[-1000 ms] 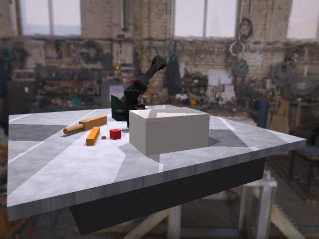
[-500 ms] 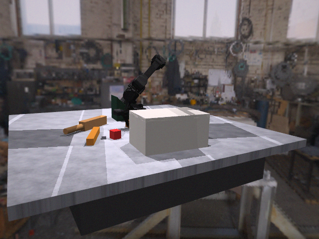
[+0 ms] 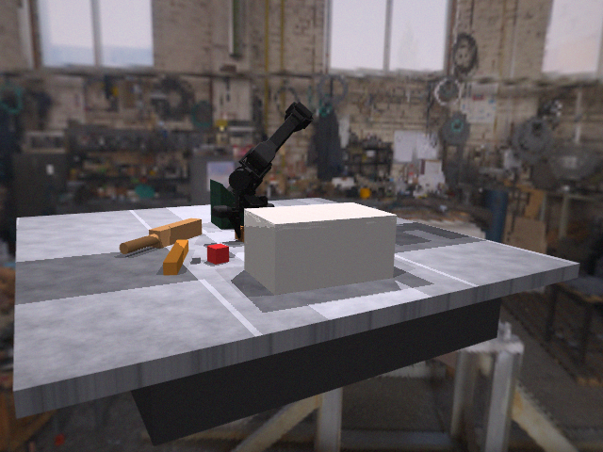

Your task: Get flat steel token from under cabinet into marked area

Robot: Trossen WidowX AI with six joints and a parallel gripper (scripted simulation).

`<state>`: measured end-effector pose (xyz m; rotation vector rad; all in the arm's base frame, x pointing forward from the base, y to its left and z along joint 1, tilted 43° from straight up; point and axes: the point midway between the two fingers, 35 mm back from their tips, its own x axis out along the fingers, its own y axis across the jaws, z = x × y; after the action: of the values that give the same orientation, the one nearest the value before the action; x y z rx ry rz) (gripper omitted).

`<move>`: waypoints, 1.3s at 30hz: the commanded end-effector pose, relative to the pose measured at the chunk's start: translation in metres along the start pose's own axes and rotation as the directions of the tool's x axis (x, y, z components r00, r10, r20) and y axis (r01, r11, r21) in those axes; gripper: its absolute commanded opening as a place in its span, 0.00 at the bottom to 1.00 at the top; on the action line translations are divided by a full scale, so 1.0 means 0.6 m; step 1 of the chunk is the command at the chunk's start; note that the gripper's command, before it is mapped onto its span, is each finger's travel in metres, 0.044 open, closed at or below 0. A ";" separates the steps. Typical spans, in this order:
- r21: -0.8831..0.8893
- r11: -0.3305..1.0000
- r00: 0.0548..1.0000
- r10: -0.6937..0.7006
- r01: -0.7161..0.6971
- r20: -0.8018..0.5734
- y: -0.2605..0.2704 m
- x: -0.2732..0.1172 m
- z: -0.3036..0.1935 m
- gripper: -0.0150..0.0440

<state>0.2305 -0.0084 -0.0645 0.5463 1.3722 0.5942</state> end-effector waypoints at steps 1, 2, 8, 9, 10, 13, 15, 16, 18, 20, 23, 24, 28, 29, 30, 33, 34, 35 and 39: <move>-0.011 1.000 1.000 -0.001 0.001 0.000 -0.004 -0.001 0.000 0.25; -0.017 1.000 1.000 -0.001 0.001 0.000 -0.005 -0.001 0.000 0.25; -0.049 0.999 1.000 -0.001 0.001 -0.001 -0.011 -0.002 0.000 0.25; -0.055 0.999 1.000 -0.001 0.001 -0.001 -0.012 -0.002 0.000 0.25; -0.060 0.998 1.000 -0.001 0.001 -0.001 -0.013 -0.002 0.000 0.25; -0.075 0.997 1.000 -0.001 0.001 -0.002 -0.017 -0.003 0.000 0.25; -0.085 0.996 1.000 -0.001 0.001 -0.002 -0.020 -0.003 -0.001 0.25; -0.091 0.996 1.000 -0.001 0.001 -0.002 -0.021 -0.003 -0.001 0.25; -0.101 0.995 1.000 -0.001 0.001 -0.002 -0.024 -0.004 -0.001 0.25; -0.110 0.994 1.000 -0.001 0.001 -0.003 -0.026 -0.004 -0.001 0.25; -0.124 0.992 1.000 -0.002 0.001 -0.003 -0.031 -0.004 -0.002 0.25; -0.128 0.992 1.000 -0.002 0.001 -0.003 -0.032 -0.004 -0.002 0.25; -0.145 0.989 1.000 -0.002 0.001 -0.003 -0.039 -0.005 -0.002 0.25; -0.148 0.989 1.000 -0.002 0.001 -0.003 -0.041 -0.005 -0.003 0.25; -0.152 0.988 1.000 -0.002 0.001 -0.004 -0.043 -0.005 -0.003 0.25; -0.161 0.987 1.000 -0.002 0.002 -0.004 -0.048 -0.006 -0.003 0.25; -0.163 0.987 1.000 -0.002 0.002 -0.004 -0.050 -0.006 -0.003 0.25; -0.166 0.986 1.000 -0.002 0.002 -0.004 -0.052 -0.006 -0.003 0.25; -0.175 0.985 1.000 -0.002 0.002 -0.004 -0.059 -0.006 -0.004 0.25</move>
<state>0.2290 -0.0309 -0.0831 0.4158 1.3121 0.7071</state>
